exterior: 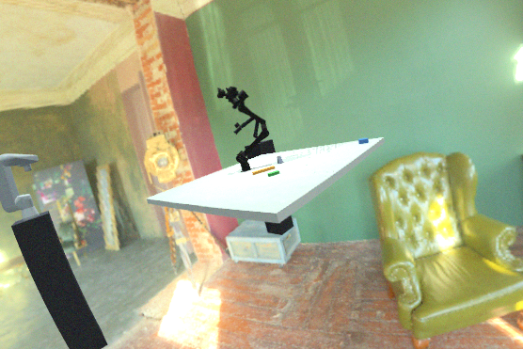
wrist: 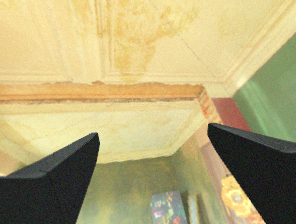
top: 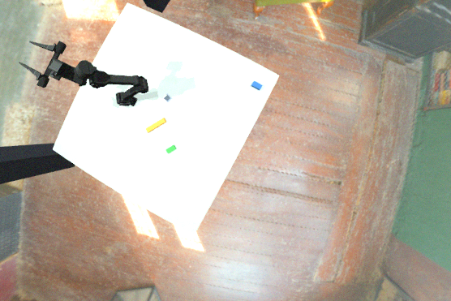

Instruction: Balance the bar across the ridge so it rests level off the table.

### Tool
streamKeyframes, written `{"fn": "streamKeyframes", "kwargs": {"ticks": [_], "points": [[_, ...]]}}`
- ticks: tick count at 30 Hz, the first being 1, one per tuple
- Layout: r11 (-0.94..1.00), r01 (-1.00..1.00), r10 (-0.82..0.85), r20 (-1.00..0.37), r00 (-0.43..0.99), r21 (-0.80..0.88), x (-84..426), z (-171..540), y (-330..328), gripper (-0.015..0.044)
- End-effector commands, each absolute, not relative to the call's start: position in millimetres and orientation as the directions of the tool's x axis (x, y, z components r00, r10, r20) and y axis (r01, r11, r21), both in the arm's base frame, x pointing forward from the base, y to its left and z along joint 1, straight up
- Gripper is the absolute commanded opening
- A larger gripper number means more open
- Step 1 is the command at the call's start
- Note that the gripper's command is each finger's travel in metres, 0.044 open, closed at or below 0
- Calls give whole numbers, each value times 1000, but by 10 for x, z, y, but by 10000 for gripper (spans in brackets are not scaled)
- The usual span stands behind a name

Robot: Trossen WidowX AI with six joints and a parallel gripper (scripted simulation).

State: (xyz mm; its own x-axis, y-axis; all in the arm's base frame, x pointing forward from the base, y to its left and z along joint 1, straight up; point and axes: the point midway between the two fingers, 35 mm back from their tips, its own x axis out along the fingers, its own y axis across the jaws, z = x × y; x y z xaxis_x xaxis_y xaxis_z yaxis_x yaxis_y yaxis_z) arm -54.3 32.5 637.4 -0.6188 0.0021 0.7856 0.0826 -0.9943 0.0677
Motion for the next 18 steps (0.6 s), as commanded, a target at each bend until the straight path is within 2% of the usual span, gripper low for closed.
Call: {"fn": "streamKeyframes", "kwargs": {"ticks": [1, 3, 4, 18], "points": [[-994, 85, -1, 784, -620, 65, -550, 6372, 317, 374], [-994, 101, -28, 775, -631, 46, -608, 6357, 255, 321], [-993, 113, -48, 768, -639, 32, -649, 6345, 207, 315], [-938, 302, -339, 641, -688, -172, -1070, 6106, -557, 315]]}}
